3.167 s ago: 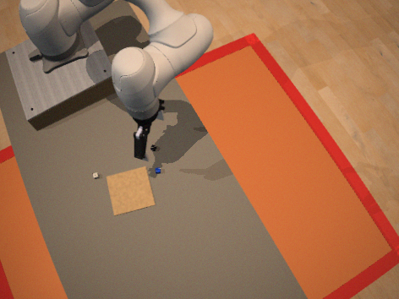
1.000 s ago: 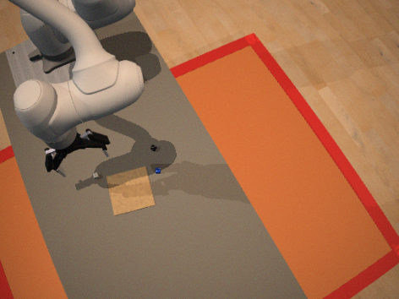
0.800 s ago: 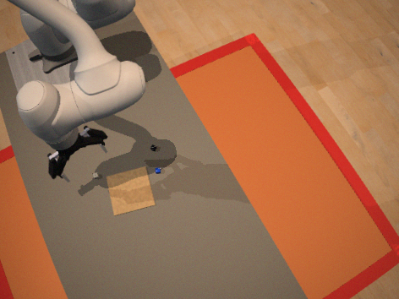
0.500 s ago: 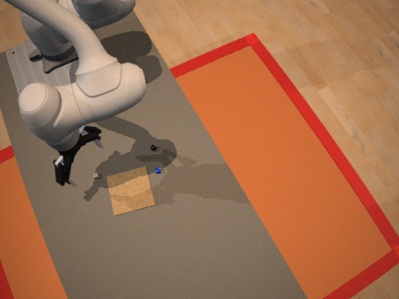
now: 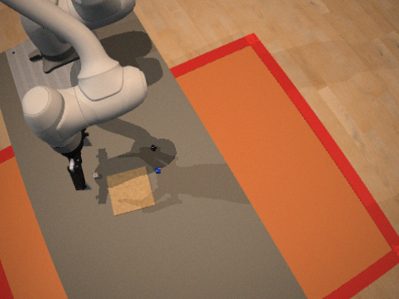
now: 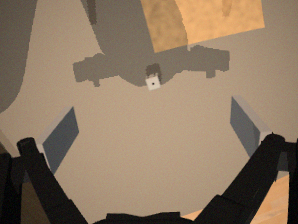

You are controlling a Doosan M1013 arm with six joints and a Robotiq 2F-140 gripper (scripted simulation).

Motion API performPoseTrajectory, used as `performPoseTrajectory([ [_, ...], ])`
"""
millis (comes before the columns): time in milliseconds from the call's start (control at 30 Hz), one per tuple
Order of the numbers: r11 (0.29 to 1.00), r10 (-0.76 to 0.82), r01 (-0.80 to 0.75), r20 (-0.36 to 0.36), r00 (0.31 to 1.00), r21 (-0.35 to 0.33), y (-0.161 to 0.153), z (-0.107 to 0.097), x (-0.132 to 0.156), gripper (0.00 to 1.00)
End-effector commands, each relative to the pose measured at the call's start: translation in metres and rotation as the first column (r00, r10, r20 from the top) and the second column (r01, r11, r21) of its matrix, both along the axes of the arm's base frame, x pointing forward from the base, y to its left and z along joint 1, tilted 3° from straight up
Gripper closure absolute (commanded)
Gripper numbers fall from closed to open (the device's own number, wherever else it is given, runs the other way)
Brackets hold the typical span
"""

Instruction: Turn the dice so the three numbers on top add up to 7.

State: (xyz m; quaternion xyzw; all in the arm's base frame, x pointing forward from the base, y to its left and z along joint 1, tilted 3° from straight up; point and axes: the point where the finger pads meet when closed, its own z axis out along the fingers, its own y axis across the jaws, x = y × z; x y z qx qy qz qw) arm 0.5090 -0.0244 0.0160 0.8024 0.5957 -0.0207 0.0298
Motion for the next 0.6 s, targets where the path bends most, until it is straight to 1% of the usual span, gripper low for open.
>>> performPoseTrajectory([
  [0, 0.998, 0.066, -0.066, -0.004, 0.998, 0.017, -0.0001, -0.0014, 0.0000, 0.00],
  [100, 0.982, 0.190, -0.190, -0.011, 0.982, 0.018, -0.0002, -0.0045, -0.0001, 0.00],
  [233, 0.974, 0.226, -0.226, -0.013, 0.974, 0.018, -0.0002, -0.0054, -0.0001, 0.00],
  [267, 0.974, 0.226, -0.226, -0.013, 0.974, 0.018, -0.0002, -0.0054, -0.0001, 0.81],
  [567, 0.974, 0.226, -0.226, -0.013, 0.974, 0.018, -0.0002, -0.0054, -0.0001, 0.81],
])
